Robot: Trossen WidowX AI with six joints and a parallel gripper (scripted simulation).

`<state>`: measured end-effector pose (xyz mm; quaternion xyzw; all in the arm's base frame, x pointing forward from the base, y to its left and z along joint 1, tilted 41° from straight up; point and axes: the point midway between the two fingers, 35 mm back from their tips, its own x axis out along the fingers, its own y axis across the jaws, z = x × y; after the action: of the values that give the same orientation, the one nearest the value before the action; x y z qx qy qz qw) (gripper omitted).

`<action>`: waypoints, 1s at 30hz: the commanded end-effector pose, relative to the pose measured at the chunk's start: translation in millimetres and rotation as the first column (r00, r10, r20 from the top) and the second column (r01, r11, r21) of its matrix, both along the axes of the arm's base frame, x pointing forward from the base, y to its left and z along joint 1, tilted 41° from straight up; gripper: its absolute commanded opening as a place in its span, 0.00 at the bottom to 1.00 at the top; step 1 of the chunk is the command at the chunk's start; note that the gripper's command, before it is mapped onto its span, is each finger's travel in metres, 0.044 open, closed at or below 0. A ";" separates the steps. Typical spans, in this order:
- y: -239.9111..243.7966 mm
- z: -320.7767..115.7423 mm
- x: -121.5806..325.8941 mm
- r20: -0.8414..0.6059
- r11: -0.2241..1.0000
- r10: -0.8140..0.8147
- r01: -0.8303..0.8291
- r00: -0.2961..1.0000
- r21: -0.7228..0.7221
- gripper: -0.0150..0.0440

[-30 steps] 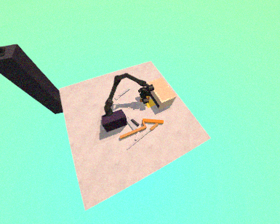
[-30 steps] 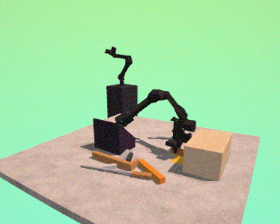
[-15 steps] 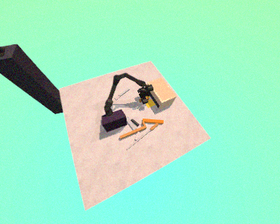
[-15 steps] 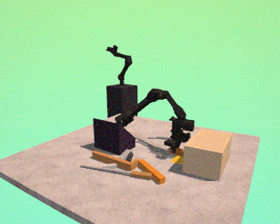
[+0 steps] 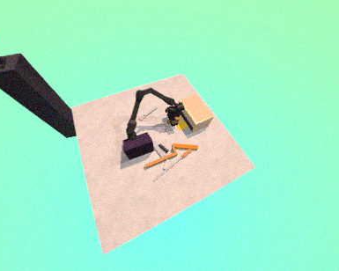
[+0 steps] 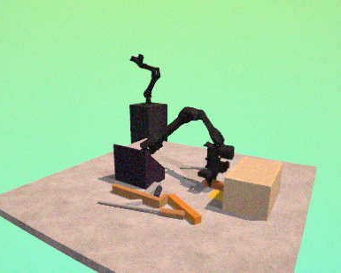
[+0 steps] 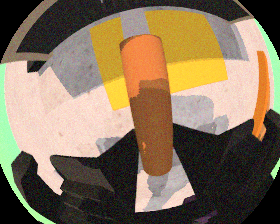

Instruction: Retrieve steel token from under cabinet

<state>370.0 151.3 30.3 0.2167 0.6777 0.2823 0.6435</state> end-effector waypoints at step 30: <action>-2.5 -0.3 -32.5 -0.003 1.000 0.000 0.000 1.000 -0.002 0.25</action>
<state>342.3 148.9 30.7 0.2162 0.6778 0.2827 0.6433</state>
